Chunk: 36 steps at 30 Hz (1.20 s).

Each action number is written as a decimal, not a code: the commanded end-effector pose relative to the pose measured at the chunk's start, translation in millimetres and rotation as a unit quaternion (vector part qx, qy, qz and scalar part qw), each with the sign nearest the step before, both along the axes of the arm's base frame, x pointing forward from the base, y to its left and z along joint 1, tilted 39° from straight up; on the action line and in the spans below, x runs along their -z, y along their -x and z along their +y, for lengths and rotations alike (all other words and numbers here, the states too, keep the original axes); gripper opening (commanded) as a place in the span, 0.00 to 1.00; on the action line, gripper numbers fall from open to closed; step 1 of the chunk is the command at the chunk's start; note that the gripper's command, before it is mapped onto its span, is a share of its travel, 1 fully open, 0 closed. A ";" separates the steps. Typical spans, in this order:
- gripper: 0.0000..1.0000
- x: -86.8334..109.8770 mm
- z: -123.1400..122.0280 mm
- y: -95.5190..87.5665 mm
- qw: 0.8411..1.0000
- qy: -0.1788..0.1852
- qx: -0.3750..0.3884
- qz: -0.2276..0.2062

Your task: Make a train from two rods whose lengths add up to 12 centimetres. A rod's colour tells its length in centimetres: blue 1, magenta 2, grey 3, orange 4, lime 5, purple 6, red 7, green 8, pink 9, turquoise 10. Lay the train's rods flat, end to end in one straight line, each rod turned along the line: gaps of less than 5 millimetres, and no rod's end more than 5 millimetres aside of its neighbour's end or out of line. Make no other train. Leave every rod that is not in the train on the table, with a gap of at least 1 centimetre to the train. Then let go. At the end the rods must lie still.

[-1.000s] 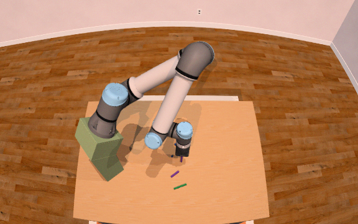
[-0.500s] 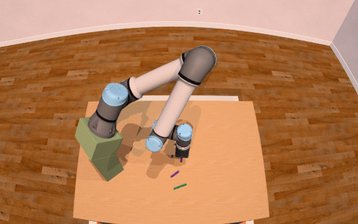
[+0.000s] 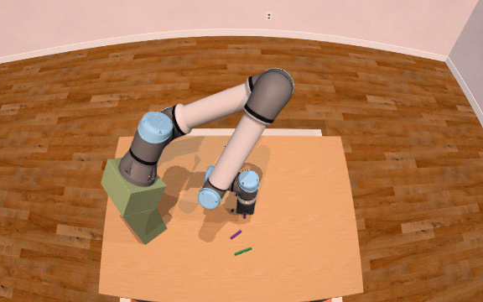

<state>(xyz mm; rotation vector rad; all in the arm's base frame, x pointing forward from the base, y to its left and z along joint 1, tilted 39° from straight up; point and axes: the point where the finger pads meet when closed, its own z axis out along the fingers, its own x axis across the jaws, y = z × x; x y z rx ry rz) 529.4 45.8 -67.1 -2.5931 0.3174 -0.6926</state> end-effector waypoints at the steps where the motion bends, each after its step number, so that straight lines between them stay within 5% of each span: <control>1: 0.54 2.9 1.4 -3.6 1.000 0.001 0.000 -0.002; 36: 0.54 7.0 3.4 -5.8 1.000 0.001 0.000 -0.001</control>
